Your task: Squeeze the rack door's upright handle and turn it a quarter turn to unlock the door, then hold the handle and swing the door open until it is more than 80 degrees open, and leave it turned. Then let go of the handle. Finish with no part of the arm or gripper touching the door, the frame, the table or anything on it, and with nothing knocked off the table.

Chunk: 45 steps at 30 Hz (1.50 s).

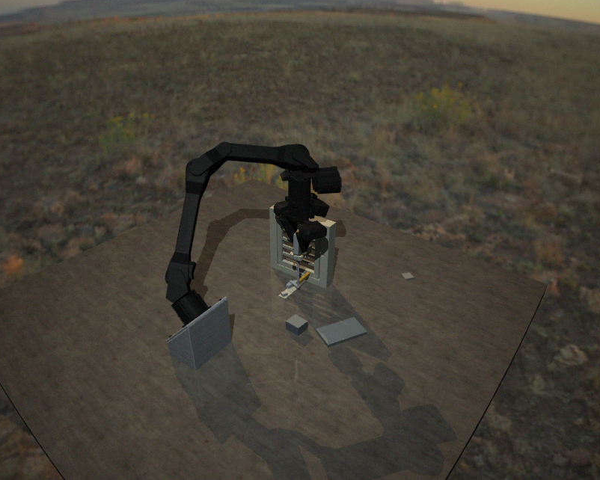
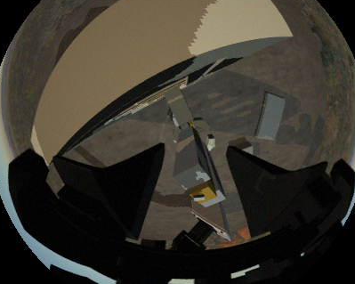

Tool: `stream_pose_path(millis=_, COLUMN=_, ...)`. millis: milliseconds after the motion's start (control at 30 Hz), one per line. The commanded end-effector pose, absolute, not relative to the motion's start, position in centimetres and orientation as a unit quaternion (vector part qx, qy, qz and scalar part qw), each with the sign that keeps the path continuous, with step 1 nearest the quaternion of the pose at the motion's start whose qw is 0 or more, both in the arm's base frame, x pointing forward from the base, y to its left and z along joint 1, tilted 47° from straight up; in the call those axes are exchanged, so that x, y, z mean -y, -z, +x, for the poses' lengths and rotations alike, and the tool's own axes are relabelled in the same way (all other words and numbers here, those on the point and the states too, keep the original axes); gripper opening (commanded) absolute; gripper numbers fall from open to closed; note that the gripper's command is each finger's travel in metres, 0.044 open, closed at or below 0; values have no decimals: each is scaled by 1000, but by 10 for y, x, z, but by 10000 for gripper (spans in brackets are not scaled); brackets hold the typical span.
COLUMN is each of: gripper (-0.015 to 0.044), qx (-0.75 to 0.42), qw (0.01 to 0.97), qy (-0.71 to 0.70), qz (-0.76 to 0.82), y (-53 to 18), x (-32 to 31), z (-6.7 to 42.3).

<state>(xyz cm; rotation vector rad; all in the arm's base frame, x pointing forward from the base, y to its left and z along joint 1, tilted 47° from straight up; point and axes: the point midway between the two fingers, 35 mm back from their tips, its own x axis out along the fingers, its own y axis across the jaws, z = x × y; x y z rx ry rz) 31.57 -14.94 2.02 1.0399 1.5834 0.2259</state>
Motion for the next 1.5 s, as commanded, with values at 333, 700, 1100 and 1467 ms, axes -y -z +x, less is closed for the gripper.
stream_pose_path(millis=333, gripper=284, qx=-609, qw=691, qy=-310, qz=235, y=-21, x=149, z=316)
stream_pose_path(millis=700, gripper=284, qx=-503, qw=729, qy=-462, qz=41, y=-21, x=149, z=316)
stream_pose_path(millis=1100, gripper=284, qx=-346, qw=709, qy=-589, qz=-175, y=-21, x=149, z=316)
stream_pose_path(millis=1467, gripper=284, qx=-215, qw=657, qy=-649, qz=-319, y=-21, x=149, z=316)
